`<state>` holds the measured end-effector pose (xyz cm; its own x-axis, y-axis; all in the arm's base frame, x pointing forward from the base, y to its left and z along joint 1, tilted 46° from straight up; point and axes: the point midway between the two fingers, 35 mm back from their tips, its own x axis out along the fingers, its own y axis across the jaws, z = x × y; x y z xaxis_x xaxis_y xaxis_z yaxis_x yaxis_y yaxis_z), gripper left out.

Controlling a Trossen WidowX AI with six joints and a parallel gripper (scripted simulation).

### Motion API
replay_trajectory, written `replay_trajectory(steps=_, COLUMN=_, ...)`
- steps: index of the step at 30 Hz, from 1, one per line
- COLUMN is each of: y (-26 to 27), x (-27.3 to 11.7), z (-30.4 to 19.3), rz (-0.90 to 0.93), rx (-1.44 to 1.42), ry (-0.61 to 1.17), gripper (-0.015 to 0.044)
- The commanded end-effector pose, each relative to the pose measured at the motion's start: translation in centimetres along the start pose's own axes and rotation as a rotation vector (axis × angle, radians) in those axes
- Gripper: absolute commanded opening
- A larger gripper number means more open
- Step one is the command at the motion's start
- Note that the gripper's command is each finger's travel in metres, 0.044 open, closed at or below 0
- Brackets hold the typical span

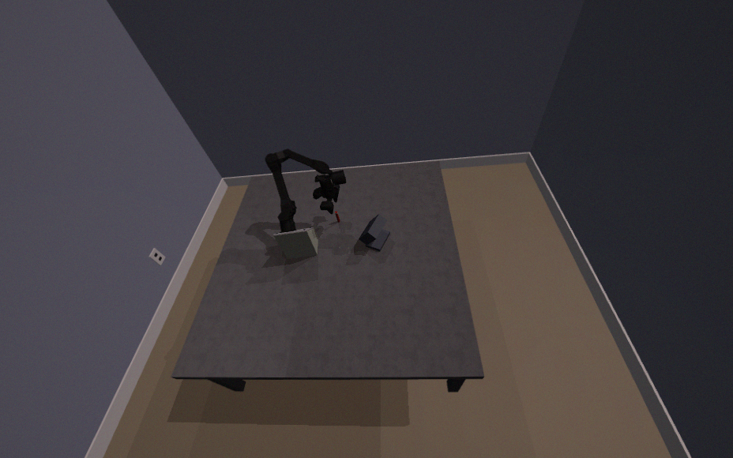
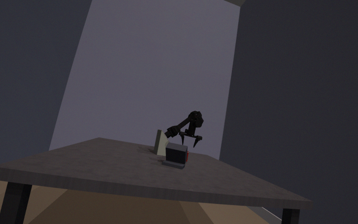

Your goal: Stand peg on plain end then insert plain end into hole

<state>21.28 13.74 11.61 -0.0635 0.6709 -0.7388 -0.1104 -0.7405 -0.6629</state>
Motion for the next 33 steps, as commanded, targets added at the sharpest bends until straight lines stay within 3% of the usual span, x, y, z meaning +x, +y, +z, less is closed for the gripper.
replay_trajectory(steps=1, y=-0.3, x=-0.1, z=-0.5, rz=-0.053, rx=0.024, ry=-0.042, gripper=0.0440)
replay_trajectory(steps=33, y=-0.5, x=2.2, z=-0.4, rz=-0.048, rx=0.270, ry=-0.048, gripper=0.0440)
